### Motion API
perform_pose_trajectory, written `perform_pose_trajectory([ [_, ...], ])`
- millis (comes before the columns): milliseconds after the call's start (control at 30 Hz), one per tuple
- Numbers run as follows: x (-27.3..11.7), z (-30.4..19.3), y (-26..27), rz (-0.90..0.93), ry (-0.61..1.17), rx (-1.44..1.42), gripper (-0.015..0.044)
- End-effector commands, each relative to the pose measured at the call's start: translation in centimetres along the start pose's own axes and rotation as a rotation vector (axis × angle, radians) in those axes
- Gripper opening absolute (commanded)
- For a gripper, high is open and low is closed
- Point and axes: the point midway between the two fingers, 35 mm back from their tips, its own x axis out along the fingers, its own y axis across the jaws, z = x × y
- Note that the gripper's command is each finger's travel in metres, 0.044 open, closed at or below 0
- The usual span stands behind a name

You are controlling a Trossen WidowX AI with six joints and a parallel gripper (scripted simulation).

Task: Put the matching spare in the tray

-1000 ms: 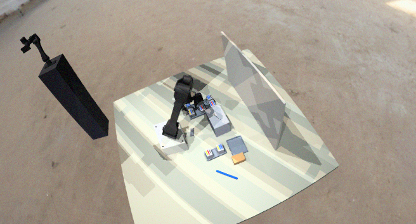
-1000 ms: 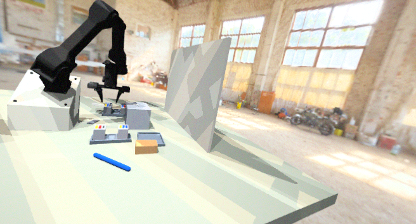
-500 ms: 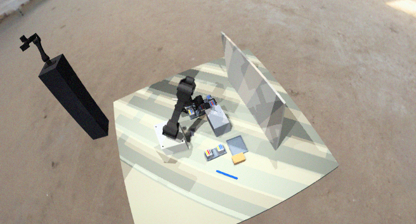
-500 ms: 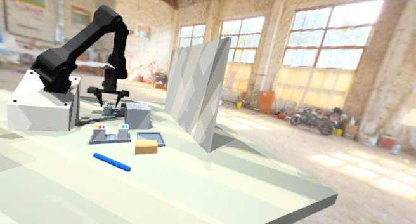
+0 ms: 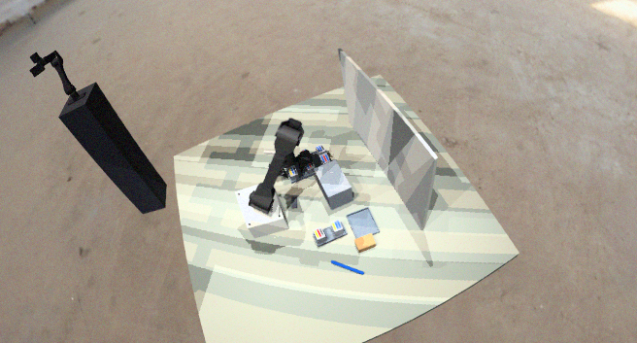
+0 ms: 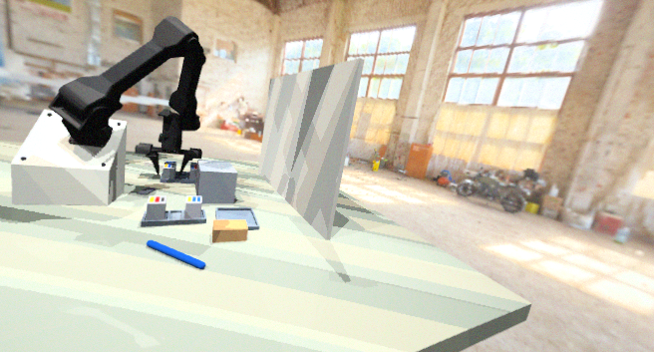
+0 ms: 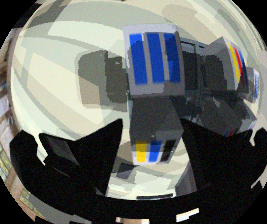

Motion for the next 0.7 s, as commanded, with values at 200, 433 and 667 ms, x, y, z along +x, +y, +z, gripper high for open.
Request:
perform_pose_trajectory([
  [200,0.22,-0.08,0.10,0.001,0.002,-0.001,0.0221],
  [433,0.22,-0.08,0.10,0.001,0.002,-0.001,0.0116],
  [667,0.22,-0.08,0.10,0.001,0.002,-0.001,0.0000],
])
